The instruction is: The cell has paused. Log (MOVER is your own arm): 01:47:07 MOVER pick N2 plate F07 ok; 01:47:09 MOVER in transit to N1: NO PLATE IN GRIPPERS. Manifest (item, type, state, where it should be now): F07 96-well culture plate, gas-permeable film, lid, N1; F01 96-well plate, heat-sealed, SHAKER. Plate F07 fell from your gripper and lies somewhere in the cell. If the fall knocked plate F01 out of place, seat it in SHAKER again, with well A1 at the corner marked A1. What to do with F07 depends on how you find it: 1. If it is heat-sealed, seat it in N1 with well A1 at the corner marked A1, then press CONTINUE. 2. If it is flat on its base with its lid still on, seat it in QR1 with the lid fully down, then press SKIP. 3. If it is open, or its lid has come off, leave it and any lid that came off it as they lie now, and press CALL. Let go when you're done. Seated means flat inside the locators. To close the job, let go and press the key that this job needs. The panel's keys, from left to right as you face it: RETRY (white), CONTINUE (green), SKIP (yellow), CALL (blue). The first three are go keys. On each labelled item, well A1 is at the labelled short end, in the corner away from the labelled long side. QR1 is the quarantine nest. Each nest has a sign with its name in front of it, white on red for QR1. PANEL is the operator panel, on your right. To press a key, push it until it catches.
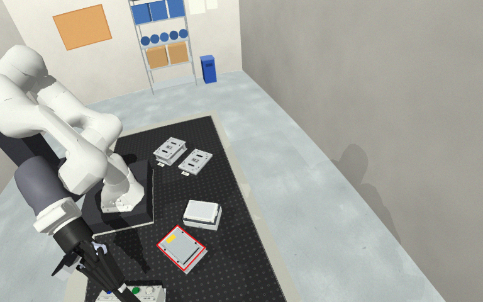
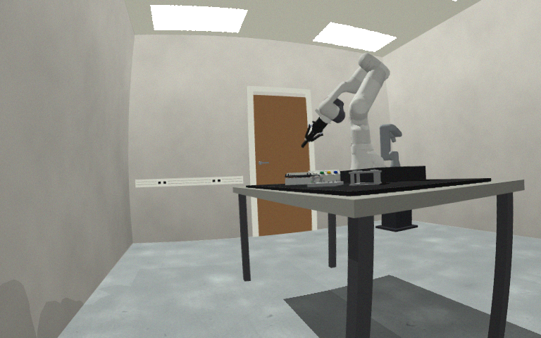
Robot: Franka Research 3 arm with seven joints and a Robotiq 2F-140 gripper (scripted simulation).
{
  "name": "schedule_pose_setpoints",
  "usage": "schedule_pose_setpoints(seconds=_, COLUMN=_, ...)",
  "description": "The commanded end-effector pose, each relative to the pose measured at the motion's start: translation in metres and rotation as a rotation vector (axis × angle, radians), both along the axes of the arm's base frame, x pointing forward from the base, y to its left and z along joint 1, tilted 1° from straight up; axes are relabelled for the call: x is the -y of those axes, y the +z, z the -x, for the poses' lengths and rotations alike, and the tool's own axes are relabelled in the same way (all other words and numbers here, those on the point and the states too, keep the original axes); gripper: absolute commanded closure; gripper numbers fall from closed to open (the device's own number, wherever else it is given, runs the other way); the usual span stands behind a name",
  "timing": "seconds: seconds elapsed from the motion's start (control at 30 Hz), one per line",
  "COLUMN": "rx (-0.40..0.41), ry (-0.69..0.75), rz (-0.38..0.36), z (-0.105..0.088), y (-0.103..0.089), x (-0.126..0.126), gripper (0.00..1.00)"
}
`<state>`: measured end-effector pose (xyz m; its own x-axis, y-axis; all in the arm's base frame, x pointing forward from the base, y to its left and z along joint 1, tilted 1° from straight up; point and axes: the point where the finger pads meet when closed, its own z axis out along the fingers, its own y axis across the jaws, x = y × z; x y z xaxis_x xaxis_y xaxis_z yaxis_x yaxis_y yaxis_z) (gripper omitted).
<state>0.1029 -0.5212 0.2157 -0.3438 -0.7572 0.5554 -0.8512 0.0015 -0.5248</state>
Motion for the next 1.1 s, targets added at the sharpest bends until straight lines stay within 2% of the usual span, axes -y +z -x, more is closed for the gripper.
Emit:
schedule_pose_setpoints(seconds=0.0, rx=0.002, ry=-0.07, rz=0.112, z=0.014, y=0.017, x=0.018, gripper=0.9)
schedule_pose_setpoints(seconds=0.2, rx=-0.1, ry=-0.162, rz=0.074, z=0.047, y=-0.022, x=-0.009, gripper=0.9)
schedule_pose_setpoints(seconds=0.5, rx=-0.315, ry=-0.198, rz=-0.071, z=0.087, y=-0.084, x=-0.076, gripper=0.9)
schedule_pose_setpoints(seconds=0.57, rx=-0.315, ry=-0.198, rz=-0.071, z=0.087, y=-0.084, x=-0.076, gripper=0.9)
schedule_pose_setpoints(seconds=0.7, rx=-0.4, ry=-0.186, rz=-0.132, z=0.099, y=-0.102, x=-0.104, gripper=0.9)
schedule_pose_setpoints(seconds=0.87, rx=-0.477, ry=-0.165, rz=-0.188, z=0.109, y=-0.115, x=-0.129, gripper=0.9)
schedule_pose_setpoints(seconds=1.07, rx=-0.521, ry=-0.15, rz=-0.22, z=0.115, y=-0.121, x=-0.143, gripper=0.9)
